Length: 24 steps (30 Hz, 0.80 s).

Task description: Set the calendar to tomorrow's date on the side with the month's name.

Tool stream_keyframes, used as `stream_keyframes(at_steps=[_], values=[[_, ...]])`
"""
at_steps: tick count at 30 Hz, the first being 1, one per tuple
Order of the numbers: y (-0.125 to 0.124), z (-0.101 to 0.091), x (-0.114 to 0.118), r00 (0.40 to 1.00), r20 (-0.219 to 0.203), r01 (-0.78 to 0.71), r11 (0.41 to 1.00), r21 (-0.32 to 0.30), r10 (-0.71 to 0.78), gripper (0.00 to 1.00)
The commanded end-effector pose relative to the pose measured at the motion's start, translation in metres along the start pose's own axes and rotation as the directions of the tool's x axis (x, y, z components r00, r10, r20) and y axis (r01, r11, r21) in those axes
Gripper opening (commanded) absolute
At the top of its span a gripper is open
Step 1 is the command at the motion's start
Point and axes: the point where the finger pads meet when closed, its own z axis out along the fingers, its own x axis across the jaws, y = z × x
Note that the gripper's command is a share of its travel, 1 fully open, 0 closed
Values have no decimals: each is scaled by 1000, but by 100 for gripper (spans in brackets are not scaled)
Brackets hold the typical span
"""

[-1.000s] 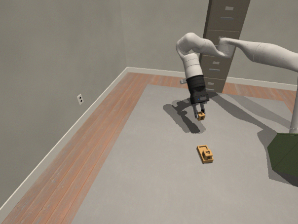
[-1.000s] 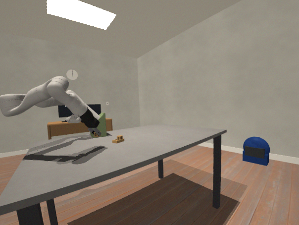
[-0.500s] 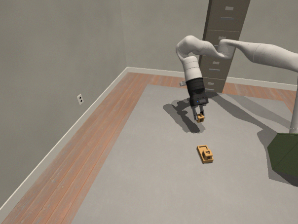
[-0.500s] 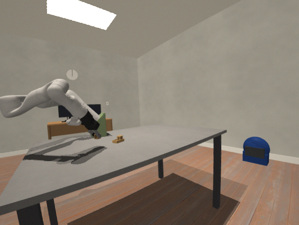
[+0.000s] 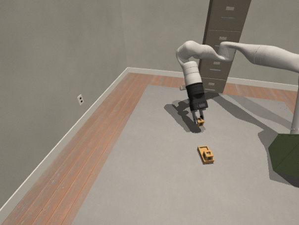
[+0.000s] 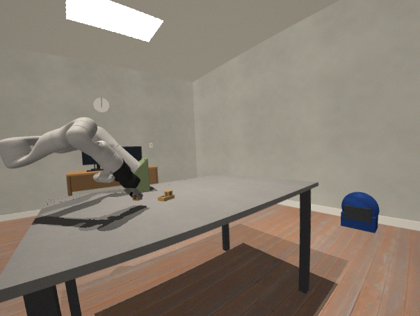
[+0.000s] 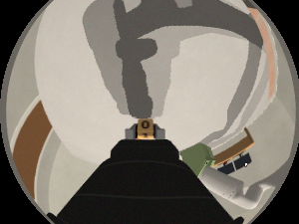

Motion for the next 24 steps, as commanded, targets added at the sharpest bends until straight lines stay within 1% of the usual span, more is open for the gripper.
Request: stream_keyframes(at_steps=[1, 15, 24], values=[[-2, 4, 0, 1000, -1, -2, 1000, -4, 2, 57], [-14, 15, 1, 1000, -1, -2, 1000, -4, 2, 57], [-17, 19, 1, 1000, -1, -2, 1000, -4, 2, 57]])
